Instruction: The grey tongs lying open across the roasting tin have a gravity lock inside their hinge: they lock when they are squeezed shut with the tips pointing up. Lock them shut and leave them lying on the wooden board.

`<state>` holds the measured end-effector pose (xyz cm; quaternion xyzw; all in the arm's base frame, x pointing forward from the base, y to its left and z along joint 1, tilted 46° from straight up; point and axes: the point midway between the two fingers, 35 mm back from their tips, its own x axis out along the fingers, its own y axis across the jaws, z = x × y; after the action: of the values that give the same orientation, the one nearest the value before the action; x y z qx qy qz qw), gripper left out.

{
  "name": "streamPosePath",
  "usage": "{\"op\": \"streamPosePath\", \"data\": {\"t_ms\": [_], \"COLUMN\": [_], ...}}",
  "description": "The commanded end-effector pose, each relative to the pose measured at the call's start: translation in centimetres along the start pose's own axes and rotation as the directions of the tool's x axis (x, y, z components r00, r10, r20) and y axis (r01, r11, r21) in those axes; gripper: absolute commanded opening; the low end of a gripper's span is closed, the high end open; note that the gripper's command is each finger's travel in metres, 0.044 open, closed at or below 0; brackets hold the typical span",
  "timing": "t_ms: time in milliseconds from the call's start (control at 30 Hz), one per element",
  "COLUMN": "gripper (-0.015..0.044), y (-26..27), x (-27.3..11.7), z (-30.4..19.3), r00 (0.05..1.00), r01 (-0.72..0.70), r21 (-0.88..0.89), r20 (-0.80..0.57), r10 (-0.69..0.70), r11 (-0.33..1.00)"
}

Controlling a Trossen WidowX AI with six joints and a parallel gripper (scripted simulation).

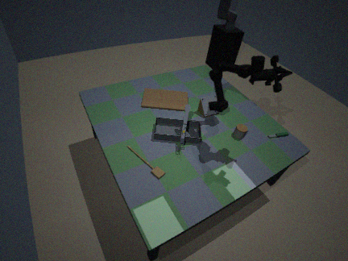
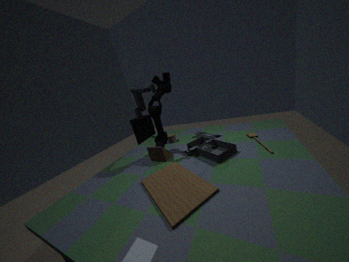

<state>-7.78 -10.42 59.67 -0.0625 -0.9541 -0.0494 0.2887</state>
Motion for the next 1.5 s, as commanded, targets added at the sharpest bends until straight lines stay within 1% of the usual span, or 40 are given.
{"op": "streamPosePath", "data": {"t_ms": [0, 33, 100, 167, 333, 400, 467, 533, 800, 867, 967, 1033, 1100, 1233, 1300, 1367, 1467], "gripper": [-0.0150, -0.0150, -0.0150, -0.0150, -0.0150, -0.0150, -0.0150, -0.0150, -0.0150, -0.0150, -0.0150, -0.0150, -0.0150, -0.0150, -0.0150, -0.0150, -0.0150], "y": [4.9, 5.8, 6.2, 7.5, 13.5, 16.6, 19.0, 21.1, 27.0, 28.9, 31.8, 33.5, 35.3, 37.5, 38.1, 38.2, 37.4], "x": [1.9, 2.1, 2.3, 2.6, 2.9, 2.4, 1.8, 1.0, -2.1, -3.6, -6.6, -8.9, -11.9, -18.4, -21.8, -25.5, -30.5], "z": [1.9, 2.3, 2.4, 2.9, 4.8, 5.5, 6.2, 6.3, 7.1, 7.3, 7.3, 7.7, 8.2, 8.7, 9.0, 9.3, 9.5], "r00": [0.984, 0.978, 0.975, 0.964, 0.894, 0.841, 0.792, 0.741, 0.578, 0.514, 0.393, 0.310, 0.208, 0.015, -0.075, -0.165, -0.282], "r01": [-0.175, -0.208, -0.221, -0.265, -0.447, -0.538, -0.602, -0.652, -0.758, -0.781, -0.805, -0.797, -0.763, -0.634, -0.530, -0.397, -0.194], "r21": [0.090, 0.134, 0.140, 0.164, 0.289, 0.321, 0.362, 0.390, 0.469, 0.499, 0.538, 0.587, 0.646, 0.743, 0.789, 0.829, 0.871], "r20": [0.046, 0.055, 0.057, 0.075, 0.124, 0.135, 0.156, 0.146, 0.160, 0.172, 0.170, 0.197, 0.232, 0.288, 0.323, 0.358, 0.392], "r10": [0.171, 0.202, 0.215, 0.256, 0.430, 0.524, 0.590, 0.655, 0.800, 0.840, 0.904, 0.930, 0.950, 0.958, 0.943, 0.919, 0.876], "r11": [0.980, 0.969, 0.965, 0.950, 0.847, 0.780, 0.712, 0.650, 0.454, 0.376, 0.249, 0.142, 0.009, -0.214, -0.312, -0.395, -0.452]}}
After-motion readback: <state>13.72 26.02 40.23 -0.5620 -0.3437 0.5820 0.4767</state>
